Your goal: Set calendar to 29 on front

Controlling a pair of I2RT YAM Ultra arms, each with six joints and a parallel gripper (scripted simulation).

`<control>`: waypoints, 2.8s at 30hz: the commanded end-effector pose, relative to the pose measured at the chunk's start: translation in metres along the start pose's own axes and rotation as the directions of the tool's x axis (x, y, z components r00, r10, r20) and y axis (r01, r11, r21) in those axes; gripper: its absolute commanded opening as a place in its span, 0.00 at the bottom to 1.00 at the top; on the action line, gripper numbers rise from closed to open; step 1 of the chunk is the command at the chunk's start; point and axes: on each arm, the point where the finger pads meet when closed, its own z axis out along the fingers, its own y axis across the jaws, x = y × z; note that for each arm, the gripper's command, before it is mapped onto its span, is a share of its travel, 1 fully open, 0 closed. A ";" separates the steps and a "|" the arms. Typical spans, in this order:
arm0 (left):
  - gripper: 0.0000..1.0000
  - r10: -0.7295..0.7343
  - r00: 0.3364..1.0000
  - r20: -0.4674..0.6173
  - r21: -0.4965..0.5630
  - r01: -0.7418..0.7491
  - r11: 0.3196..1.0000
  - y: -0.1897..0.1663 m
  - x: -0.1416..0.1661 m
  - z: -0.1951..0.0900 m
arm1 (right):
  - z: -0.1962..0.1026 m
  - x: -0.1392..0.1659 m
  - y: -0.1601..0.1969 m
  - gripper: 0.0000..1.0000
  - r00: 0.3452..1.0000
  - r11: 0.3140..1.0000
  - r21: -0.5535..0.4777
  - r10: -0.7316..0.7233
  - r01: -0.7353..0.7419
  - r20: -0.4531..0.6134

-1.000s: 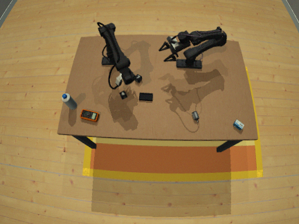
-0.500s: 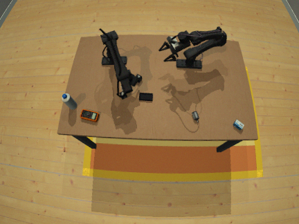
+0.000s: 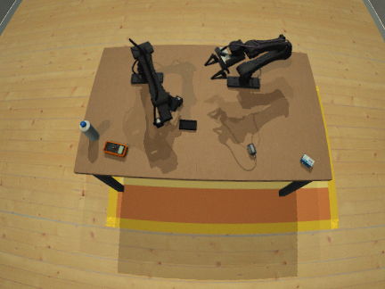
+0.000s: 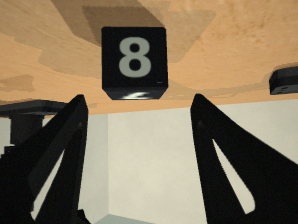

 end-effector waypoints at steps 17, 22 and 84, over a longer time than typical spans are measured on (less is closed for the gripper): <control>1.00 0.003 0.999 0.036 0.002 -0.003 1.000 0.000 -0.009 -0.003 | 0.023 0.015 0.008 0.64 1.000 1.000 -0.017 -0.018 0.018 -0.011; 1.00 0.003 0.999 0.036 0.002 -0.003 1.000 0.000 -0.009 -0.003 | 0.030 0.015 0.008 0.64 1.000 1.000 -0.017 -0.018 0.018 -0.012; 1.00 0.003 0.999 0.036 0.002 -0.003 1.000 0.000 -0.009 -0.003 | -0.011 0.049 0.007 0.35 1.000 0.999 -0.020 -0.030 0.030 -0.002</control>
